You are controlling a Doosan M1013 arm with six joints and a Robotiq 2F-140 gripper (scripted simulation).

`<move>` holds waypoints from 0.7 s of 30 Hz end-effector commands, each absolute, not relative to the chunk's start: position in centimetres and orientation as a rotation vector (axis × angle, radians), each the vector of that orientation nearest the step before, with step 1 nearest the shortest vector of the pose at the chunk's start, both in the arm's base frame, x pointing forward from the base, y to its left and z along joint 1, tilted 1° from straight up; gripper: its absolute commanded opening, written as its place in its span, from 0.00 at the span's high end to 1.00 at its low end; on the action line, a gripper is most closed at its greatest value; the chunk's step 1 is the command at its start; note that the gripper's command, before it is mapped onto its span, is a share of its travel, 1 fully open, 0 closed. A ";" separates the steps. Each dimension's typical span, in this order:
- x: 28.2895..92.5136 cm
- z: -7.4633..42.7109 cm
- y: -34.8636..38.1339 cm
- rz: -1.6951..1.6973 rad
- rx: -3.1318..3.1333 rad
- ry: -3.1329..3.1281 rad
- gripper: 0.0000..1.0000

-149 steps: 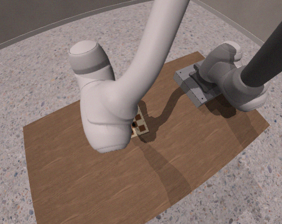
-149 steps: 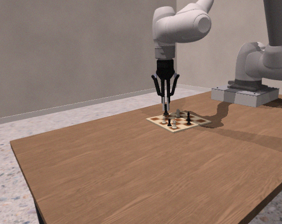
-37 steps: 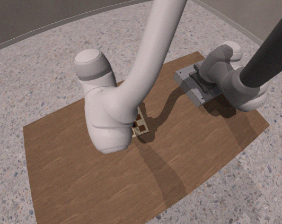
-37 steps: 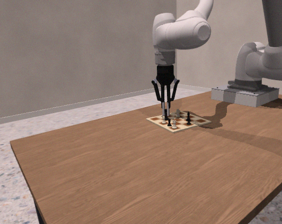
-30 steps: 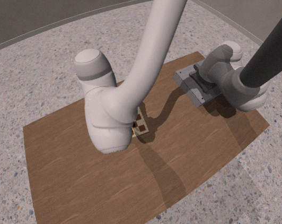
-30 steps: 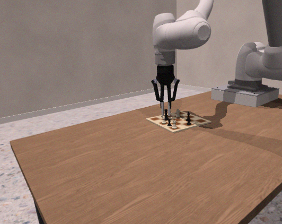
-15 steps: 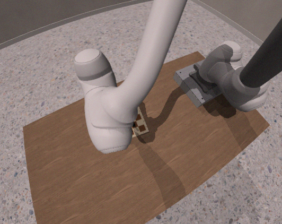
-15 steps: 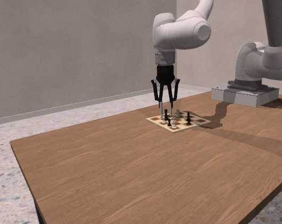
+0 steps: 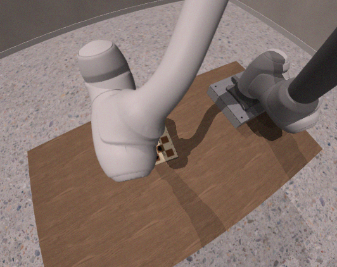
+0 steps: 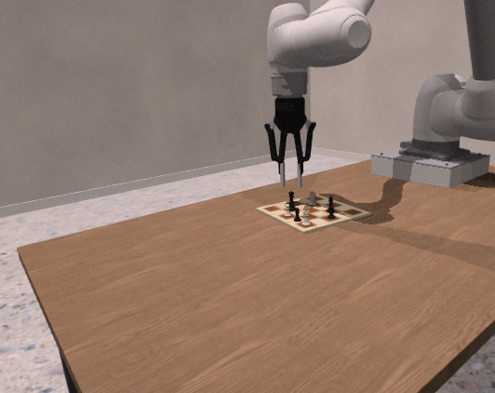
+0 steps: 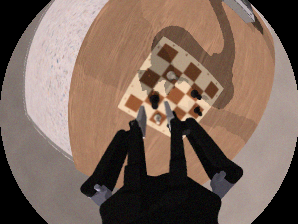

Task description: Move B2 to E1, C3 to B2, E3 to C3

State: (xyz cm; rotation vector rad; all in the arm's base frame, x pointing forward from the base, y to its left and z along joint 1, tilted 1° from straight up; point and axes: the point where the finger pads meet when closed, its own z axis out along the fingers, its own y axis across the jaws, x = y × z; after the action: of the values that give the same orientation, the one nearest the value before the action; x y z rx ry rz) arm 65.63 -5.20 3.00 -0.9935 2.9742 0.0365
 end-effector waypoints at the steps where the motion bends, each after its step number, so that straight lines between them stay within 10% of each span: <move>1: 65.6 4.2 -5.2 0.037 -0.994 2.974 0.75; 15: 65.6 7.8 -5.3 0.037 -0.994 2.974 0.75; 16: 65.6 7.8 -5.3 0.037 -0.994 2.974 0.00; 21: 65.6 7.8 -5.3 0.037 -0.994 2.974 0.00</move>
State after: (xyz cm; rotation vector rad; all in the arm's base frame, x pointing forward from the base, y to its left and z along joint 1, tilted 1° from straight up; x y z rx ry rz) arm 65.64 -5.31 7.78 -0.9936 2.9744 0.0367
